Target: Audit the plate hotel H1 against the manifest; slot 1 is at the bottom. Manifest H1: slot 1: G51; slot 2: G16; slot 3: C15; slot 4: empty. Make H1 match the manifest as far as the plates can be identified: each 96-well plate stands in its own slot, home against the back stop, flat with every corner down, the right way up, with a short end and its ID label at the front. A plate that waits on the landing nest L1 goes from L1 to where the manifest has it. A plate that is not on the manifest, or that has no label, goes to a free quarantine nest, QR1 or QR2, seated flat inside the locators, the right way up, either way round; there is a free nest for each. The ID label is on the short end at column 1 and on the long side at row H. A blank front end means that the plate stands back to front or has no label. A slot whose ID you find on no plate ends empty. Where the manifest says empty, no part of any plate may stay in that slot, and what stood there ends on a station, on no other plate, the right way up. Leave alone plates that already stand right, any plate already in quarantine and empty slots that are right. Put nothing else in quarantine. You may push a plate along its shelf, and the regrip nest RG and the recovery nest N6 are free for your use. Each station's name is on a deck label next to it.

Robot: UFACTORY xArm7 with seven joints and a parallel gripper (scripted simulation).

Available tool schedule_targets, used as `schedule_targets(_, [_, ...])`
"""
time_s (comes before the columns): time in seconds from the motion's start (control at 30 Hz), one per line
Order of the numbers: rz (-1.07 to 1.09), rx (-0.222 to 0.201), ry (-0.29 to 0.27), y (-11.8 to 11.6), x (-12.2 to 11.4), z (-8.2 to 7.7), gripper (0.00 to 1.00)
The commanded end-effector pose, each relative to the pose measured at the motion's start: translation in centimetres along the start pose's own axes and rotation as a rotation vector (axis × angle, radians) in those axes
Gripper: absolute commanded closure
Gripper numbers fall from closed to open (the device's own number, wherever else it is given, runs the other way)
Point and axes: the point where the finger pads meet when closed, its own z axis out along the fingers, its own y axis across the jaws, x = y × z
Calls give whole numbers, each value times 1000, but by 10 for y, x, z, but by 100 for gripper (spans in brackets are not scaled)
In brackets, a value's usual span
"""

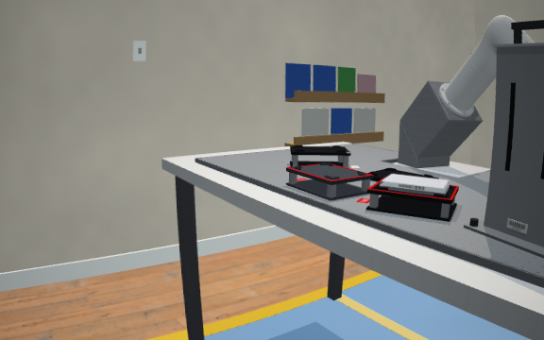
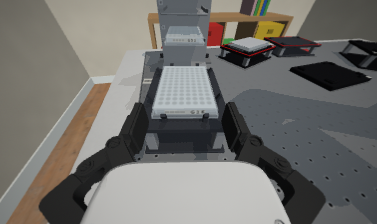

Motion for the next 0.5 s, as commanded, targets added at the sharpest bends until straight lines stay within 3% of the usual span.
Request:
schedule_targets(0.0, [3,1,-2,-1,1,0,0])
schedule_targets(0.47, [3,0,-2,-1,1,6,0])
